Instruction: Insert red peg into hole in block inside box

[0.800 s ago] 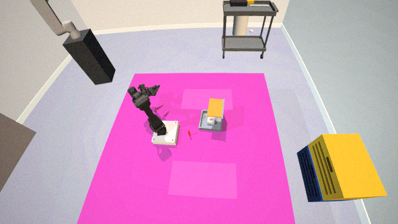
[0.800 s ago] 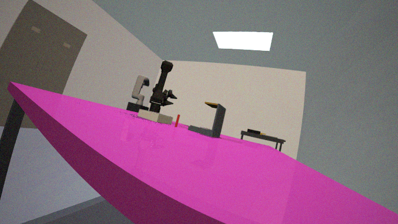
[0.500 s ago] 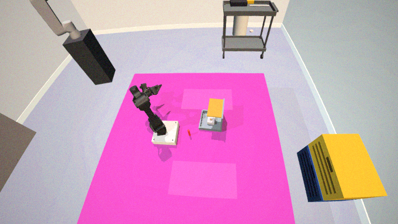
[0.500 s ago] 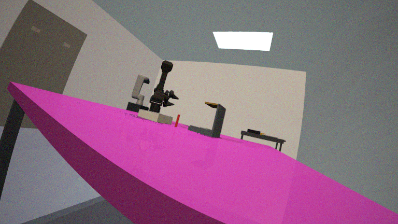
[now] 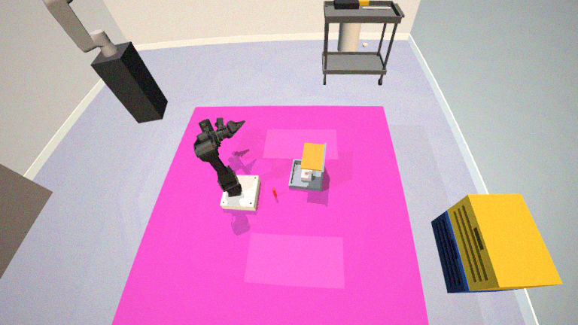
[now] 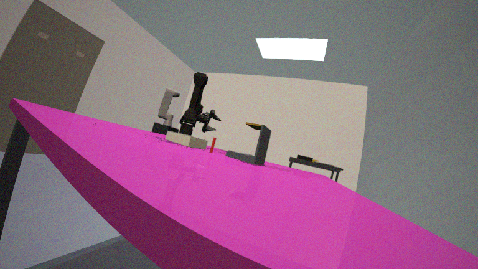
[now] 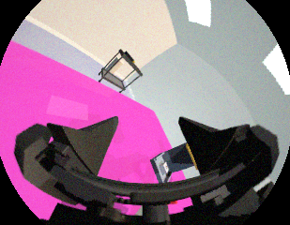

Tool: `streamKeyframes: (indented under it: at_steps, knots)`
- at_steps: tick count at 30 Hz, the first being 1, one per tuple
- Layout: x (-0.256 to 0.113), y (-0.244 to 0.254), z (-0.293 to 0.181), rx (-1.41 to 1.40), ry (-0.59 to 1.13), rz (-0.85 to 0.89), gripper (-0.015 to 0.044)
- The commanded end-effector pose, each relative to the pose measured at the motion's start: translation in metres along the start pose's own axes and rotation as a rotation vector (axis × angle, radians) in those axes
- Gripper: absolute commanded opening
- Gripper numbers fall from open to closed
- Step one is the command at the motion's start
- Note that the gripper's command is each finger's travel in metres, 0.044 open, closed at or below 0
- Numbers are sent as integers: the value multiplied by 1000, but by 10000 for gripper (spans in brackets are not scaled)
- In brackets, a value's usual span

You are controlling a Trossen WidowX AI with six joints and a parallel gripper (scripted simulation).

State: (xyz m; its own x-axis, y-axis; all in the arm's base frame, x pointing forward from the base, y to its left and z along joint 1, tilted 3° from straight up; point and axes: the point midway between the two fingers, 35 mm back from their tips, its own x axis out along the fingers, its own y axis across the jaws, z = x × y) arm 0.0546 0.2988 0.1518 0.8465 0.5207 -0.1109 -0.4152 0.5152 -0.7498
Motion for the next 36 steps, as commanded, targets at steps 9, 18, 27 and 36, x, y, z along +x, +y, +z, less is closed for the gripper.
streamKeyframes:
  at_steps: [9, 18, 27, 36]
  knots:
    - [38, -19, -31, -229, 159, -25, 440]
    - [60, -35, -62, -390, 293, -19, 440]
    - [75, -53, -97, -537, 439, 9, 440]
    - [84, -72, -132, -669, 587, 68, 440]
